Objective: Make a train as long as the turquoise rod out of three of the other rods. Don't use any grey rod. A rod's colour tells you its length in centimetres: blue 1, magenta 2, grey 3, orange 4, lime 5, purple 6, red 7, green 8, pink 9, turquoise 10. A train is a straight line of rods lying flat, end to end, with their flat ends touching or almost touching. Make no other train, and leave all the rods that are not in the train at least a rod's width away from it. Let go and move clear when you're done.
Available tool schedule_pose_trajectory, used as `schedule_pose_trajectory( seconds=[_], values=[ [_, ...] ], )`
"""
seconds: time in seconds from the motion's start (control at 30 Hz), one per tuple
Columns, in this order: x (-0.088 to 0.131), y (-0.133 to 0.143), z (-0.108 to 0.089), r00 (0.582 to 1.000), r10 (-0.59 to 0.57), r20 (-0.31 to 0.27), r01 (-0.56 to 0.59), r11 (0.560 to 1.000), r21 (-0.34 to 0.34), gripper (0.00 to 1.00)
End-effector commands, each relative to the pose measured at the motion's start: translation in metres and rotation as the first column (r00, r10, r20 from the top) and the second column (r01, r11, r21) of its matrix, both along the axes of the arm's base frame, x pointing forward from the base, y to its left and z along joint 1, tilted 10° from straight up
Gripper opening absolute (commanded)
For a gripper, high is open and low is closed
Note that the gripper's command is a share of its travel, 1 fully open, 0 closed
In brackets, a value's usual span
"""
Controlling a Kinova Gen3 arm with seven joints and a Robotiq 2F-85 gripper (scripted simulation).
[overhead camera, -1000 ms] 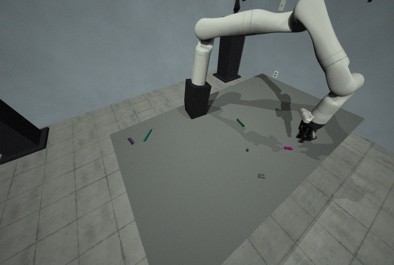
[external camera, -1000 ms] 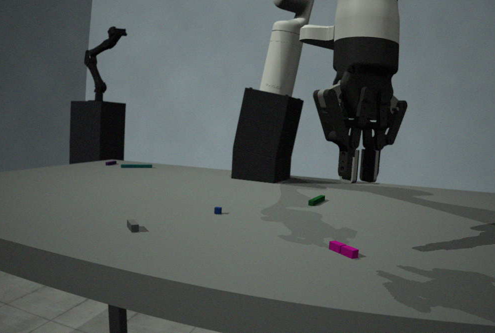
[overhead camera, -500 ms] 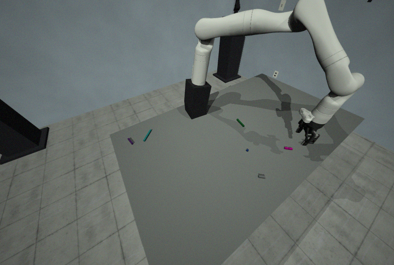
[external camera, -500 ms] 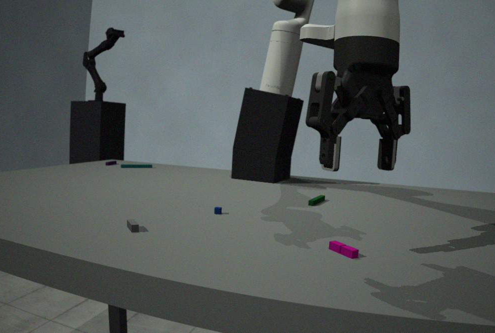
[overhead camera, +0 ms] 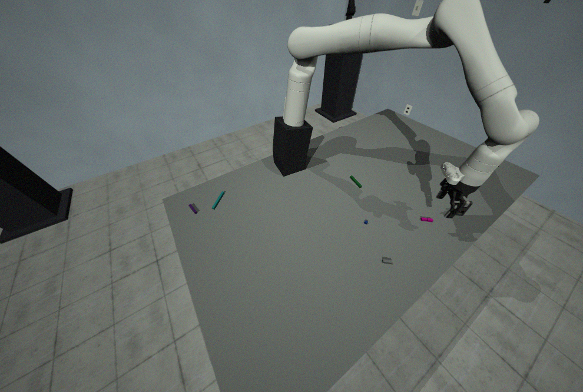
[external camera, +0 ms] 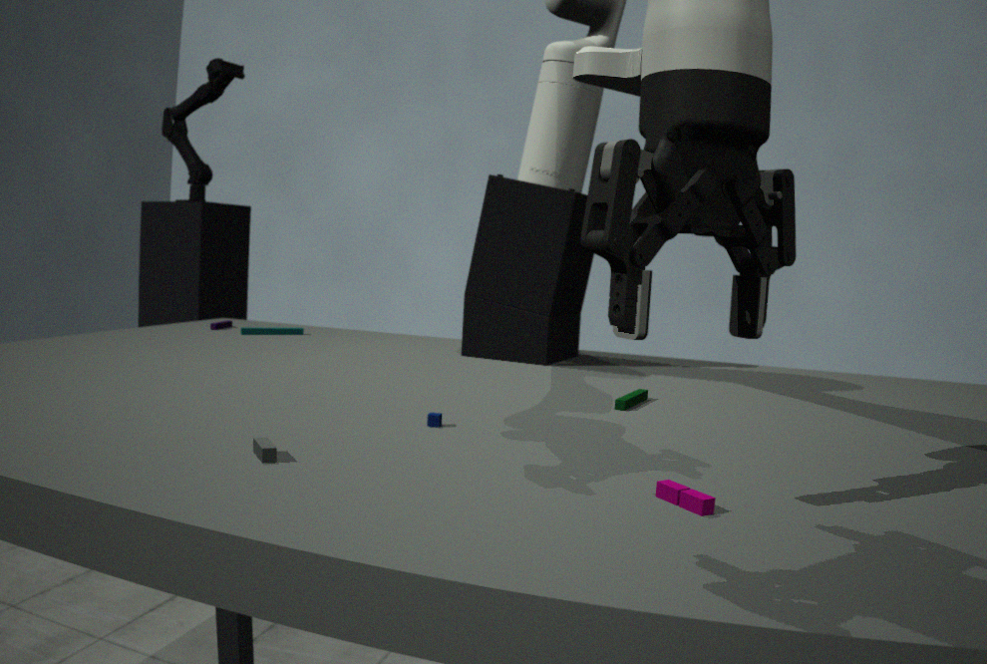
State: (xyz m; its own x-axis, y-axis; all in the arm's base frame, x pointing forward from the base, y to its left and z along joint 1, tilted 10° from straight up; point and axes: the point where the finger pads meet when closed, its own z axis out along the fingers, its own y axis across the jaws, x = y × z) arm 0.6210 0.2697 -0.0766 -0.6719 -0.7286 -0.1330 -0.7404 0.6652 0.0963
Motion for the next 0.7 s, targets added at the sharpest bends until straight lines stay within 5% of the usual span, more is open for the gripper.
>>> schedule_pose_trajectory(
  seconds=[0.0, 0.53, 0.6, 0.67],
  values=[
    [0.006, -0.016, -0.001, 1.000, -0.018, 0.000, 0.018, 1.000, -0.002, 1.00],
    [0.029, -0.159, -0.023, 0.996, -0.090, -0.002, 0.090, 0.996, -0.021, 1.00],
    [0.029, -0.159, -0.023, 0.996, -0.090, -0.002, 0.090, 0.996, -0.021, 1.00],
    [0.030, -0.191, -0.028, 0.994, -0.106, -0.004, 0.106, 0.994, -0.025, 1.00]
  ],
)
